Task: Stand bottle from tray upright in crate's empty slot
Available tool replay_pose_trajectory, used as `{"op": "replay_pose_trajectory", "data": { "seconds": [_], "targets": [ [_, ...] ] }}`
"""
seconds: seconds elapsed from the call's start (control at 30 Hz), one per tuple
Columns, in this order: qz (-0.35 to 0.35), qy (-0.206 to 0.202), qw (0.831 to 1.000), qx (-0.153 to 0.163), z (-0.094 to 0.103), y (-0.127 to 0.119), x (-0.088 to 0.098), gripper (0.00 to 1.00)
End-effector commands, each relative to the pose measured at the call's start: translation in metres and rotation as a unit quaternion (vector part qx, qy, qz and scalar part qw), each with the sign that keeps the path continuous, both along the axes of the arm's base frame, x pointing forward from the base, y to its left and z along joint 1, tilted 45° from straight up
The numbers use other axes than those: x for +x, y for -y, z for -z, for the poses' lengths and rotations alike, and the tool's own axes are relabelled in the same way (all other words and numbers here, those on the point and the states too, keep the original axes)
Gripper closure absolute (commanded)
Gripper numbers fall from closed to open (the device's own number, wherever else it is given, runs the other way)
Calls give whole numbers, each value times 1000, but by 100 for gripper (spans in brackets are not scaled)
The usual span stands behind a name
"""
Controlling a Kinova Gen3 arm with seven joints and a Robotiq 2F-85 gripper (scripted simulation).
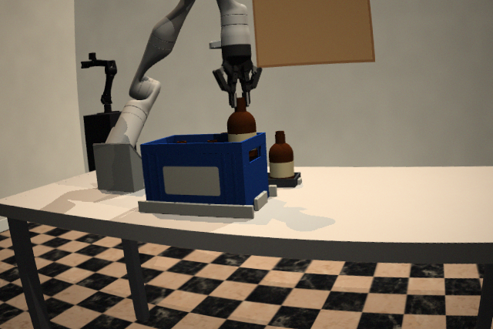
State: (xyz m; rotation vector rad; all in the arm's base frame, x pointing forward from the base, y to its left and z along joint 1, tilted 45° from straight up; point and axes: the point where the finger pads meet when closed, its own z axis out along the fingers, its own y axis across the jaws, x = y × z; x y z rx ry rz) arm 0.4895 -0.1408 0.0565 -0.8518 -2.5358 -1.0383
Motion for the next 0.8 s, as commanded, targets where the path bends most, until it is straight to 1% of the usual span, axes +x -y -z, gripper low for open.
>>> {"op": "replay_pose_trajectory", "data": {
  "seconds": [0.0,0.77],
  "targets": [
    [0,0,1000,0,1,-2,0,100],
    [0,0,1000,0,5,-5,-1,100]
  ]
}}
